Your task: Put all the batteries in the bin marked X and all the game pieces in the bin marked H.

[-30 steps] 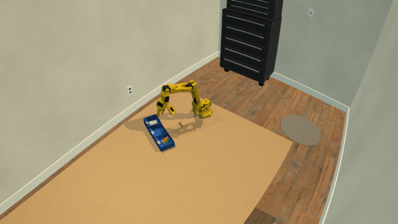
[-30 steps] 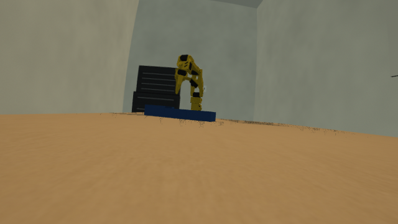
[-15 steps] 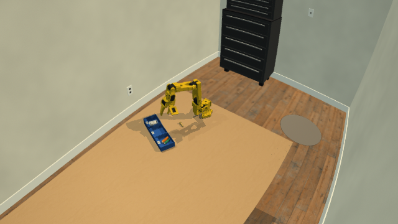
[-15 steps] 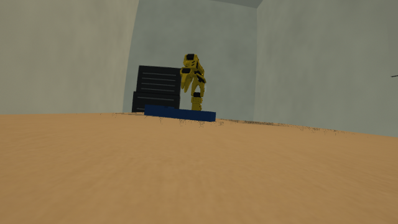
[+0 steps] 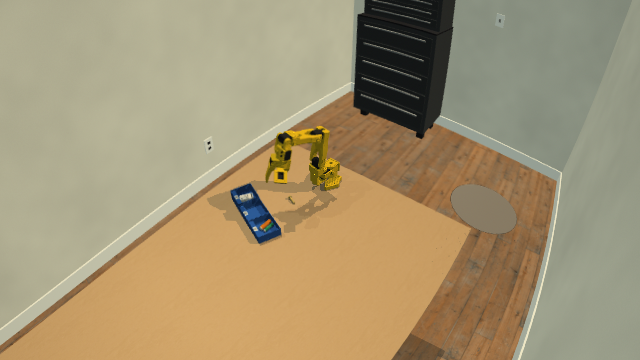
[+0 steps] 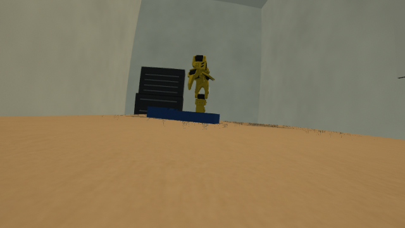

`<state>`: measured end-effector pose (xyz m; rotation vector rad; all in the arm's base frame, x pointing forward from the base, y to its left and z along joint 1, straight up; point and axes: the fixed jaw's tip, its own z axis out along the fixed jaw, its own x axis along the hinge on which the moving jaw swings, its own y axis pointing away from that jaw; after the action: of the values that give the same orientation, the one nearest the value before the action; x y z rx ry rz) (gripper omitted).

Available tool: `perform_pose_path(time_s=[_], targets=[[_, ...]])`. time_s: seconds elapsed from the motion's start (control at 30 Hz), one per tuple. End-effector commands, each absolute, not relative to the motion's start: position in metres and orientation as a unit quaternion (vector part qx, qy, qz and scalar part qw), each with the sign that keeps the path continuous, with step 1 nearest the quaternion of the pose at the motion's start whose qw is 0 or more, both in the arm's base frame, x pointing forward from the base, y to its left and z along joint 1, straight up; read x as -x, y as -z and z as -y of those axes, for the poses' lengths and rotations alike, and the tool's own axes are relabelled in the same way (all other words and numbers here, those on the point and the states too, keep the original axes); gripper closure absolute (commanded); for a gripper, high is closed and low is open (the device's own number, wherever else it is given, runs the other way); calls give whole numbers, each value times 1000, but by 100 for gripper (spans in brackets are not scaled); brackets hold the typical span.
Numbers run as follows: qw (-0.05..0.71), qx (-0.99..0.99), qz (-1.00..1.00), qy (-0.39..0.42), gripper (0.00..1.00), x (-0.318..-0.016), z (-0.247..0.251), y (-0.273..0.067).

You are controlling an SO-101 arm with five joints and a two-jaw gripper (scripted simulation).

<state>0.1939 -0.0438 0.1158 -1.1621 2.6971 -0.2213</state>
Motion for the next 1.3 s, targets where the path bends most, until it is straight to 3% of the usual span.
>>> perform_pose_path(time_s=[0.0, 1.27], targets=[[130, 331, -931, 79, 77, -190, 34, -126], [145, 19, -989, 13, 77, -165, 3, -126]])
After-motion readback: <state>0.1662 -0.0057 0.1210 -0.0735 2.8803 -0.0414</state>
